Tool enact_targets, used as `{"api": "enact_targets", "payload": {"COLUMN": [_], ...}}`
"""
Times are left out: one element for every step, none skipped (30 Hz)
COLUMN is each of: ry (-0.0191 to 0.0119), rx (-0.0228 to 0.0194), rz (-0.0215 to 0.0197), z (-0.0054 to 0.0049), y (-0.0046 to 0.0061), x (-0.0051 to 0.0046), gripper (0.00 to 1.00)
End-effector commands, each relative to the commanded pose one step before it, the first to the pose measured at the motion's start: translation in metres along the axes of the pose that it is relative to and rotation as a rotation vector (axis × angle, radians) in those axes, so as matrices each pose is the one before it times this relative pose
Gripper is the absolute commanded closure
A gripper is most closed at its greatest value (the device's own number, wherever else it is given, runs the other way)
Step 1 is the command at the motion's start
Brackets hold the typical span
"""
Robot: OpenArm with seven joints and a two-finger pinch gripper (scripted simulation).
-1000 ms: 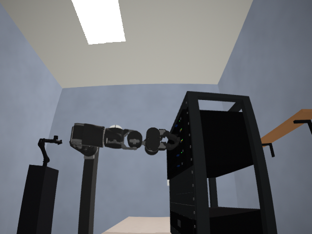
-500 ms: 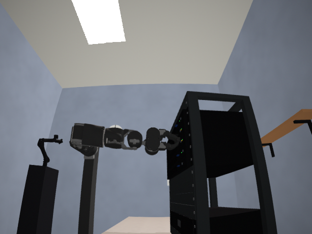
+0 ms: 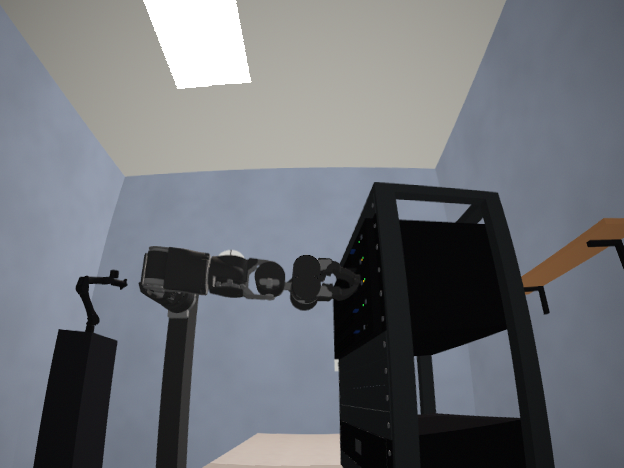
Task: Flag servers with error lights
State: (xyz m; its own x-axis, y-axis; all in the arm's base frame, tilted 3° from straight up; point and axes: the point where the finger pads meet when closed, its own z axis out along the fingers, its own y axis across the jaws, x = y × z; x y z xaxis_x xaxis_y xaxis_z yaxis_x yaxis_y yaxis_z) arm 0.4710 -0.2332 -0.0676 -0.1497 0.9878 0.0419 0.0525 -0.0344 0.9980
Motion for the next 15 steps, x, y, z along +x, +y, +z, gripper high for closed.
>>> {"api": "enact_targets", "payload": {"ry": [0.00290,0.00006,0.00009,-0.00006,-0.00001,0.00005,0.00000,0.00000,0.00021,0.00001,0.00000,0.00000,0.00000,0.00000,0.00000], "rx": [-0.00352,-0.00004,-0.00005,0.00004,0.00001,-0.00003,0.00000,0.00000,-0.00014,-0.00001,0.00000,0.00000,0.00000,0.00000,0.00000], "rz": [-0.00147,-0.00002,-0.00003,0.00001,0.00000,-0.00001,0.00000,0.00000,-0.00006,0.00000,0.00000,0.00000,0.00000,0.00000,0.00000], "z": [0.00071,0.00018,0.00020,0.00019,0.00013,0.00006,0.00000,0.00000,0.00000,0.00000,0.00000,0.00000,0.00000,0.00000,0.00000], "y": [0.00291,0.00011,0.00013,0.00008,0.00007,0.00004,0.00000,0.00000,0.00006,0.00000,0.00000,0.00000,0.00000,0.00000,0.00000], "x": [0.000693,0.000163,0.000189,0.000117,0.000097,0.000067,0.000000,0.000000,0.000091,0.000004,0.000000,0.000000,0.000000,0.000000,0.000000], "gripper": [1.00,1.00,1.00,1.00,1.00,1.00,1.00,1.00,1.00,1.00,1.00,1.00,1.00,1.00,1.00]}}
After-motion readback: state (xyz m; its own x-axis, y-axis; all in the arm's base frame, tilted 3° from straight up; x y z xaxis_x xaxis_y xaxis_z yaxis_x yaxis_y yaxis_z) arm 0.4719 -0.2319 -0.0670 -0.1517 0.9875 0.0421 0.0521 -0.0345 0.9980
